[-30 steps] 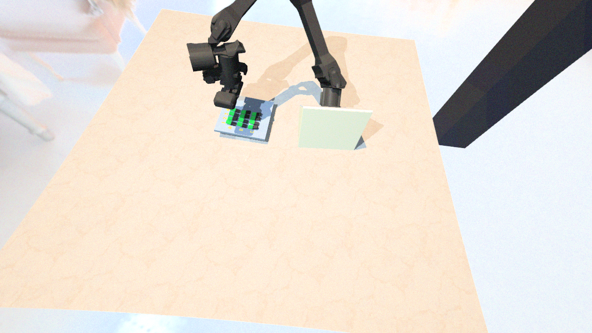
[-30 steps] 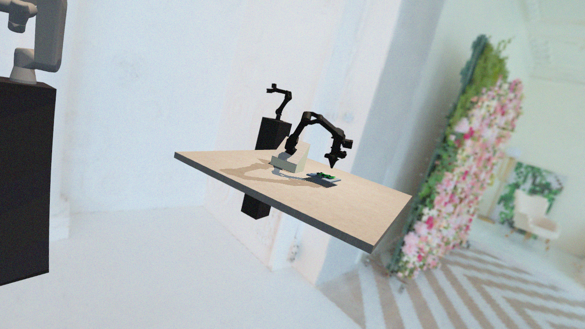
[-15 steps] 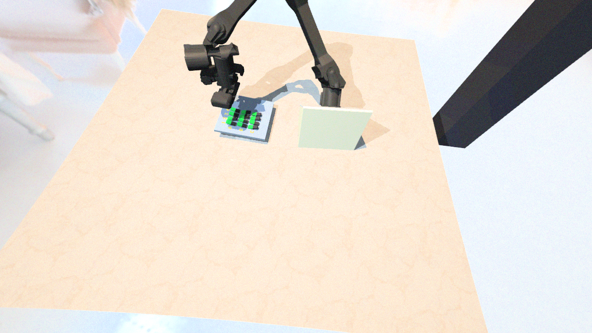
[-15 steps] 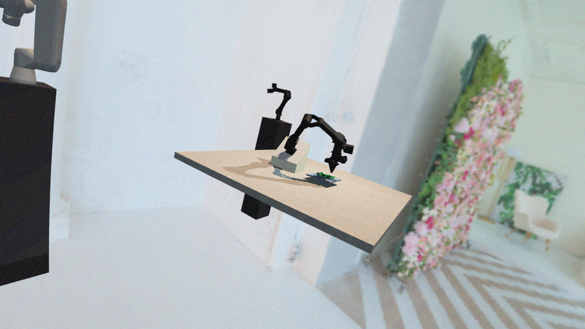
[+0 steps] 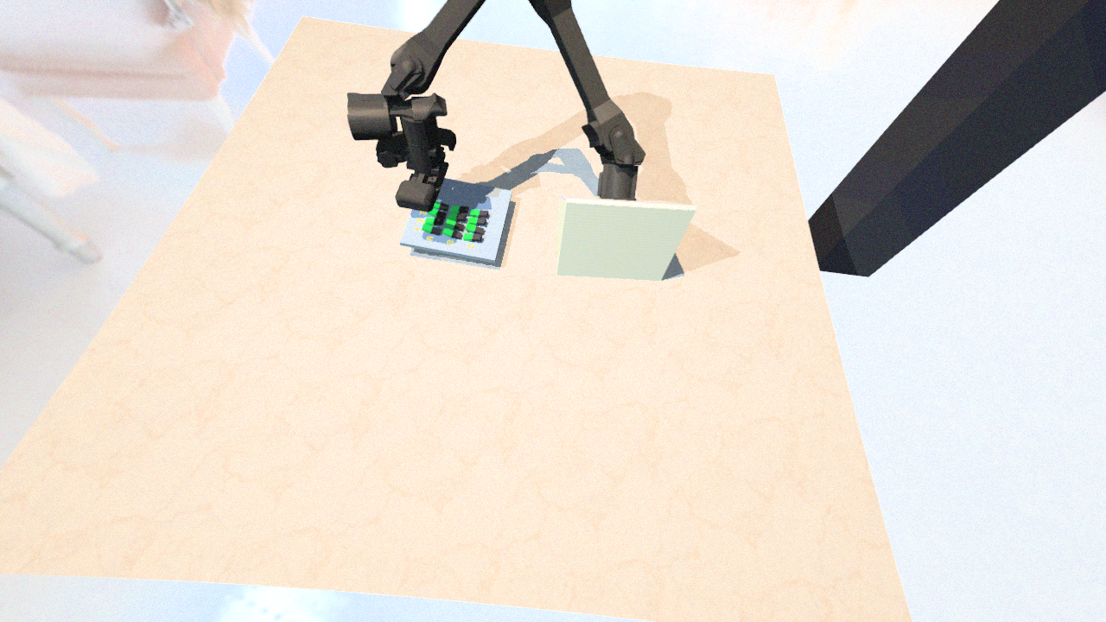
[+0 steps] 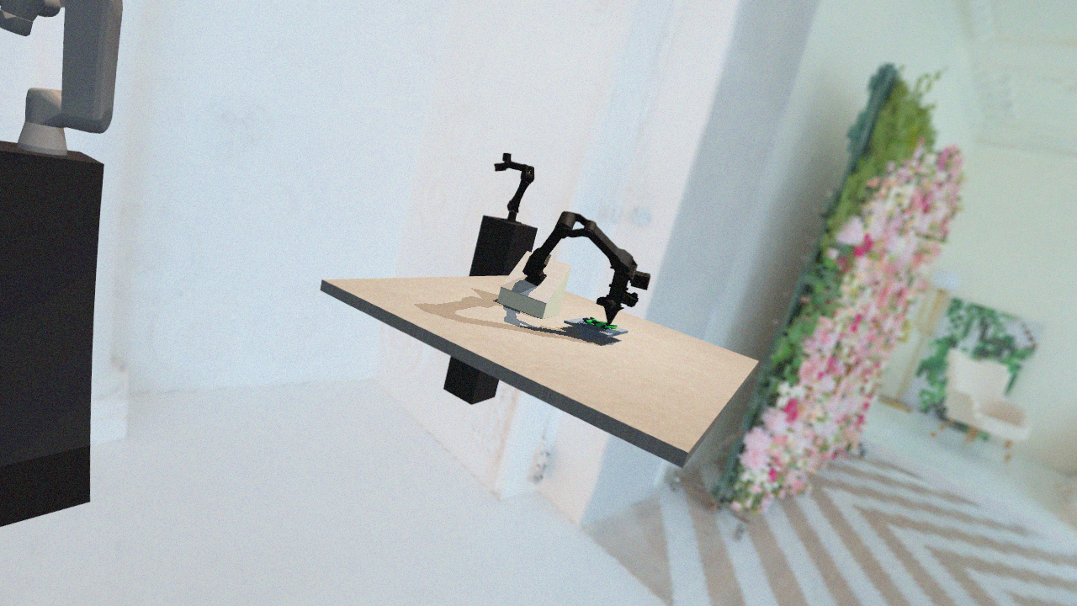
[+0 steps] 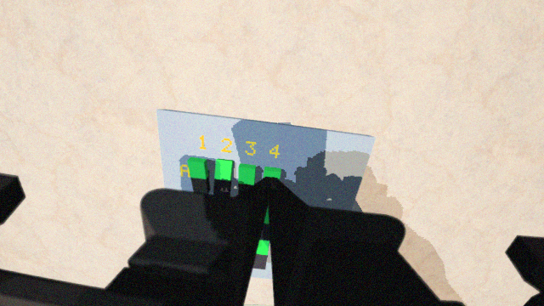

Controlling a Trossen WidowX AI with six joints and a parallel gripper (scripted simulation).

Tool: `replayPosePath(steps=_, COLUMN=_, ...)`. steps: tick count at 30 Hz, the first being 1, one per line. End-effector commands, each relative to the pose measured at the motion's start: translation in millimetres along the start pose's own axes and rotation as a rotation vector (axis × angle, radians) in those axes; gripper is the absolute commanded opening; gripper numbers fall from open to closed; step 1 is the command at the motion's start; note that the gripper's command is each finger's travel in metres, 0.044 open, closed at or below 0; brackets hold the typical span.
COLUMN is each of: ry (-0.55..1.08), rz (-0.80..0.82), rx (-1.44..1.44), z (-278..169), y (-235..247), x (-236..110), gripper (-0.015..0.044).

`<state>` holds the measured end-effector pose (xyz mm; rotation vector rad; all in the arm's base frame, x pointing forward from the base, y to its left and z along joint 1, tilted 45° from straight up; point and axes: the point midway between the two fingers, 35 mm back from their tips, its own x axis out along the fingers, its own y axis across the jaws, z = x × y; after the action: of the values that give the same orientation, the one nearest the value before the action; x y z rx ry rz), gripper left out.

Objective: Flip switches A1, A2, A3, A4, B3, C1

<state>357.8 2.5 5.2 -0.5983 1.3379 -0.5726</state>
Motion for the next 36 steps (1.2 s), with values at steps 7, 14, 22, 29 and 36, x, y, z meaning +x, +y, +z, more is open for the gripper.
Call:
replayPosePath(steps=7, ry=0.001, rz=-0.007, rx=-0.006, z=-1.0, y=-0.8, x=8.0, gripper=0.0000)
replayPosePath(steps=14, ry=0.001, rz=-0.007, rx=-0.006, z=-1.0, y=-0.8, x=8.0, gripper=0.0000)
replayPosePath(steps=22, ry=0.001, rz=-0.007, rx=-0.006, z=-1.0, y=-0.8, x=8.0, gripper=0.0000)
replayPosePath(steps=29, ry=0.001, rz=-0.007, rx=-0.006, z=-0.9, y=-0.9, x=8.9, gripper=0.0000)
replayPosePath(steps=36, ry=0.001, rz=-0.007, rx=-0.006, z=-0.9, y=-0.9, x=9.9, gripper=0.0000)
